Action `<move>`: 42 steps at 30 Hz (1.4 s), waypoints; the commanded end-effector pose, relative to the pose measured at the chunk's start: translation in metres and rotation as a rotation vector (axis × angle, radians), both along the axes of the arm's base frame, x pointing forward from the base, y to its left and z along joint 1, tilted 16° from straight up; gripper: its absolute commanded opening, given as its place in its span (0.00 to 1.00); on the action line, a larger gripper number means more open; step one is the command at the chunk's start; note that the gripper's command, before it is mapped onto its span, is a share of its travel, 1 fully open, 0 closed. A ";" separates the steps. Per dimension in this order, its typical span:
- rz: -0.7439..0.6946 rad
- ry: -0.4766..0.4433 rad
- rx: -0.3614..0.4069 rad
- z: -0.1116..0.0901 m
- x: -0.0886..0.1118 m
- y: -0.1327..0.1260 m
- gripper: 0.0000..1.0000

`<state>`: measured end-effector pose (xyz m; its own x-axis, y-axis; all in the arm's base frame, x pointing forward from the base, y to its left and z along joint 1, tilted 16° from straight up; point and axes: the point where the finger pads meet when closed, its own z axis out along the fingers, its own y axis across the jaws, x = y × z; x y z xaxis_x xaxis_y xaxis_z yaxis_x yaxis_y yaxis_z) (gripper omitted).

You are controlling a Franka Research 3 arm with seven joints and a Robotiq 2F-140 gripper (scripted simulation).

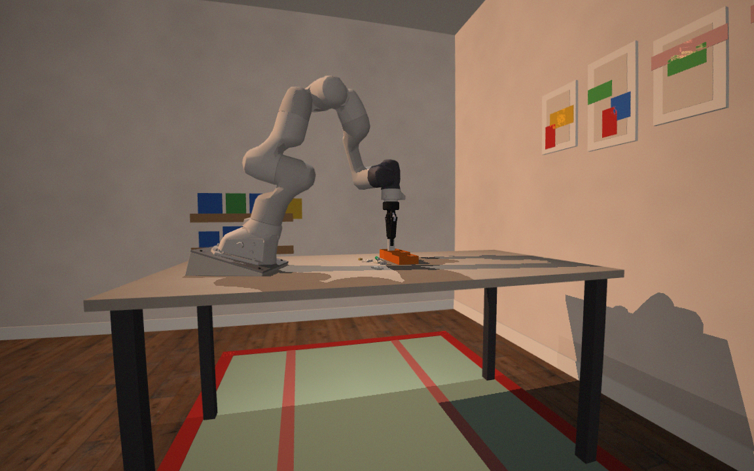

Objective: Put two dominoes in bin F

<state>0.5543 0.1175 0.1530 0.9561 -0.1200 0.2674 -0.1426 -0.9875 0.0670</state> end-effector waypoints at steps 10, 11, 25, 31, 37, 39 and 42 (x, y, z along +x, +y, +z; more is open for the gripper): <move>-0.013 0.001 -0.002 0.016 -0.005 0.001 0.05; -0.013 0.001 -0.002 0.017 -0.005 0.001 0.05; -0.013 0.001 -0.002 0.043 -0.012 0.004 0.05; -0.013 0.001 -0.002 0.043 -0.012 0.004 0.05; -0.013 0.001 -0.002 0.051 -0.014 0.005 0.05; -0.013 0.001 -0.002 0.067 -0.018 0.006 0.05; -0.013 0.001 -0.002 0.091 -0.025 0.009 0.05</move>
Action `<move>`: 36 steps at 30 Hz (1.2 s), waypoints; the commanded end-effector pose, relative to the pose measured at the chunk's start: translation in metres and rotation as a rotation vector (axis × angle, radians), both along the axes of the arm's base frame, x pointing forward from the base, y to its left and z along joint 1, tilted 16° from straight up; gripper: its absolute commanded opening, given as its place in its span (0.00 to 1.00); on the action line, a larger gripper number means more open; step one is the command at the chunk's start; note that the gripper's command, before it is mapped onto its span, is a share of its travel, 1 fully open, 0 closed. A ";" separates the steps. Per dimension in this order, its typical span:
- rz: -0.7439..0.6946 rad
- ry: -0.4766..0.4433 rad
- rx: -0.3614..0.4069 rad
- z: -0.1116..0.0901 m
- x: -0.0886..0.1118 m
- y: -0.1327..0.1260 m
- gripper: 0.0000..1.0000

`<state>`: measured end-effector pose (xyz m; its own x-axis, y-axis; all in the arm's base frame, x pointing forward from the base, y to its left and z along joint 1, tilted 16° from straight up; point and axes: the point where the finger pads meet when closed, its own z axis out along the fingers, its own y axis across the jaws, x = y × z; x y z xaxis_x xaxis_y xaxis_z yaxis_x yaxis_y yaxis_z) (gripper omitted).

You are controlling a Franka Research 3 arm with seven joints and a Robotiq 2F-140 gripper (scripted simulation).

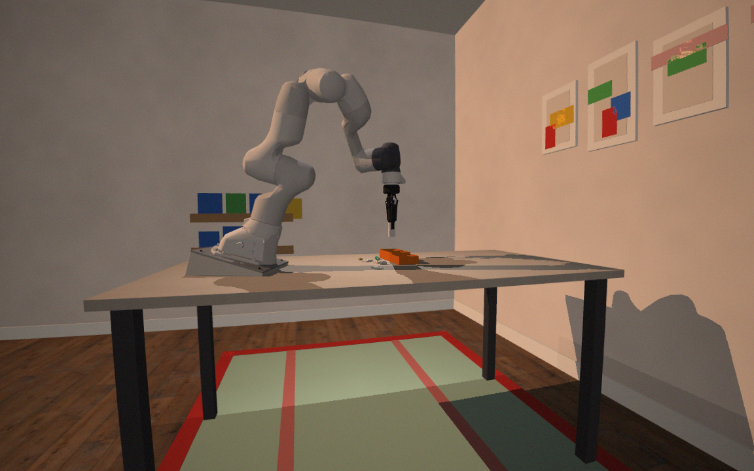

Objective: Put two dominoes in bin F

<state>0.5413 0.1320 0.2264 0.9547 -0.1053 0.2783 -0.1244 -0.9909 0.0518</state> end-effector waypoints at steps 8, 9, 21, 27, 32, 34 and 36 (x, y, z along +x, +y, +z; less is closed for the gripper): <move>-0.032 0.014 -0.015 0.066 -0.024 0.000 0.05; -0.032 0.014 -0.015 0.074 -0.026 0.001 0.05; -0.032 0.014 -0.015 0.083 -0.029 0.002 0.05; -0.032 0.014 -0.015 0.083 -0.029 0.002 0.05; 0.112 0.028 -0.055 0.066 -0.038 -0.015 0.25; 0.175 0.035 -0.072 0.055 -0.044 -0.026 0.25; 0.209 0.043 -0.082 0.044 -0.049 -0.036 0.25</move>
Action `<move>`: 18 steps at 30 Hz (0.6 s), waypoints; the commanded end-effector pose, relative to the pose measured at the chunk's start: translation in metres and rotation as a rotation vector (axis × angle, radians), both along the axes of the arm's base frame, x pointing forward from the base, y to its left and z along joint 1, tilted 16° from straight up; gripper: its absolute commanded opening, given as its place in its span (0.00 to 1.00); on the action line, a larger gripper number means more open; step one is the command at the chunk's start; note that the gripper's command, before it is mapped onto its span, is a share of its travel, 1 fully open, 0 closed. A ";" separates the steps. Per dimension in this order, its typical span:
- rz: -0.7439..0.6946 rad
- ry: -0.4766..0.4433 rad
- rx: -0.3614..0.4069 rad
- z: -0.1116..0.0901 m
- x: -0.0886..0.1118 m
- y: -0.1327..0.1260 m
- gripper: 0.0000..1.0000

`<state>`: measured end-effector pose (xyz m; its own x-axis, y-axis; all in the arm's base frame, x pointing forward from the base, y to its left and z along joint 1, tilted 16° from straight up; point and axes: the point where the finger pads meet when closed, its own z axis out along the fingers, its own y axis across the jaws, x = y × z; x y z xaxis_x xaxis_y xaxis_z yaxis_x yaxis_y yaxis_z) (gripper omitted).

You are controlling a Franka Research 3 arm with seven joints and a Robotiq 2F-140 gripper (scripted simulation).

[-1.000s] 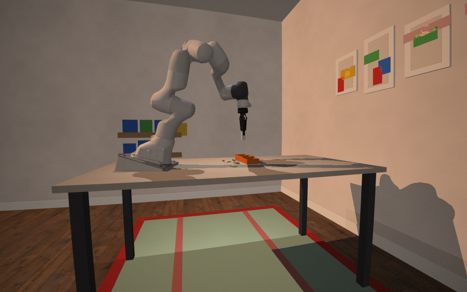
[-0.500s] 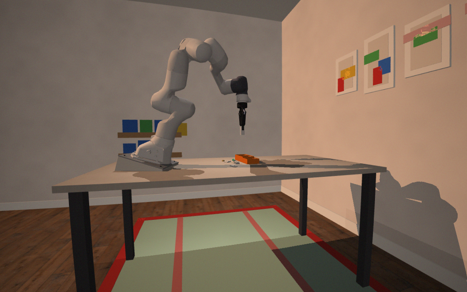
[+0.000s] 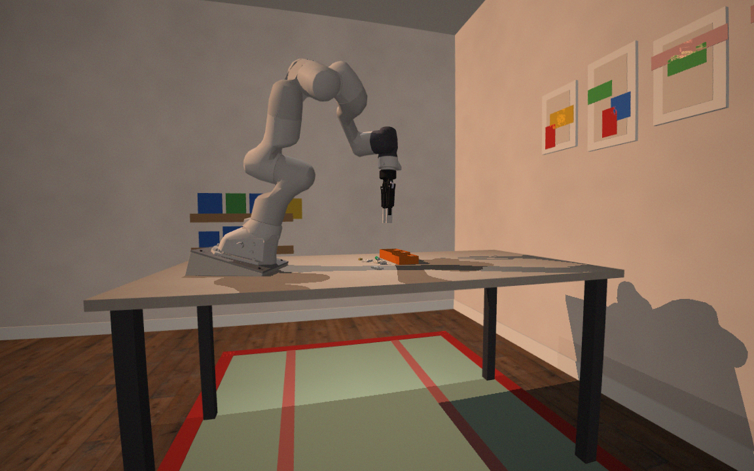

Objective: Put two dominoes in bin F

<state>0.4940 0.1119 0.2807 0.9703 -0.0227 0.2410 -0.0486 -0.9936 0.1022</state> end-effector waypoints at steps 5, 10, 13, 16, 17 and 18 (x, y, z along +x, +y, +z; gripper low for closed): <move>0.183 0.017 -0.046 -0.027 -0.011 -0.033 0.25; 0.286 0.034 -0.075 -0.055 -0.026 -0.060 0.25; 0.332 0.039 -0.086 -0.072 -0.034 -0.076 0.25; 0.375 0.041 -0.096 -0.089 -0.043 -0.093 0.25; 0.389 0.041 -0.099 -0.094 -0.046 -0.098 0.25; 0.402 0.040 -0.102 -0.098 -0.049 -0.104 0.25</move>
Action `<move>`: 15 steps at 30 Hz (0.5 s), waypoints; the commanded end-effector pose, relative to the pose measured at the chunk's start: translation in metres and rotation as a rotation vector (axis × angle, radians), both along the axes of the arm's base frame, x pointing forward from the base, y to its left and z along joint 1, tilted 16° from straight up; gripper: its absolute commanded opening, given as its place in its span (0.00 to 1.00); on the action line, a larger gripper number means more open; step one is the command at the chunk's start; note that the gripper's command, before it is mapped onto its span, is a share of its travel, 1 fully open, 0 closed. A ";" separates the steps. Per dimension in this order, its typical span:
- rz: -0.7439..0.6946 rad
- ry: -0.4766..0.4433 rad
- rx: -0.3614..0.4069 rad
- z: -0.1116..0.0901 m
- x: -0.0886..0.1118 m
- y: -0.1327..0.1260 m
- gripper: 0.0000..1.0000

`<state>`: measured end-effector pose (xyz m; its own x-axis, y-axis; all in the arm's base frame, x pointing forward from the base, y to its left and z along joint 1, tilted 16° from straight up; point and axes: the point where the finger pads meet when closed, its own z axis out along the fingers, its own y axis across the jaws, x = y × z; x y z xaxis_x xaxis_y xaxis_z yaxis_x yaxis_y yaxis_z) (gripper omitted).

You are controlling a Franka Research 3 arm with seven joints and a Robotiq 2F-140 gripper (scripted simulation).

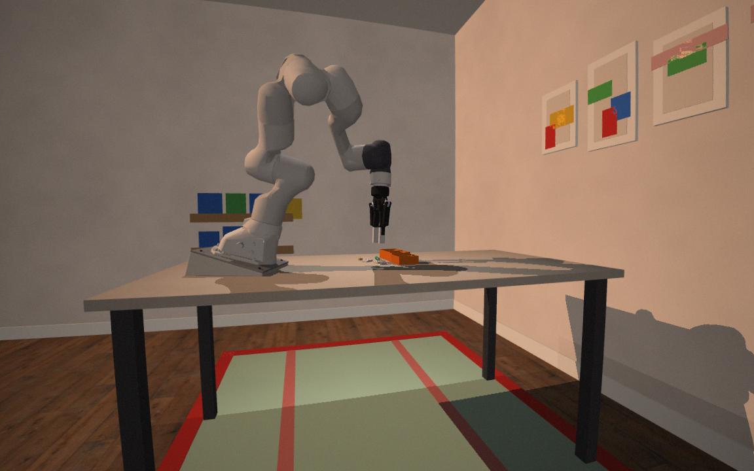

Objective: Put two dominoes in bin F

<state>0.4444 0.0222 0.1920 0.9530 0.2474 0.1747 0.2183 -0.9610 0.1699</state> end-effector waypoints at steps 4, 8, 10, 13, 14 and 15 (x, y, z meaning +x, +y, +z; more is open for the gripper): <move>0.167 -0.019 -0.025 -0.009 0.001 -0.016 0.25; 0.190 -0.023 -0.029 -0.009 0.002 -0.015 0.25; 0.190 -0.023 -0.029 -0.009 0.003 -0.014 0.25; 0.190 -0.023 -0.029 -0.009 0.003 -0.013 0.25; 0.190 -0.023 -0.029 -0.009 0.003 -0.013 0.25; 0.190 -0.023 -0.029 -0.009 0.003 -0.013 0.25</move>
<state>0.4457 0.0081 0.1821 0.9009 0.3913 0.1879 0.3557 -0.9136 0.1971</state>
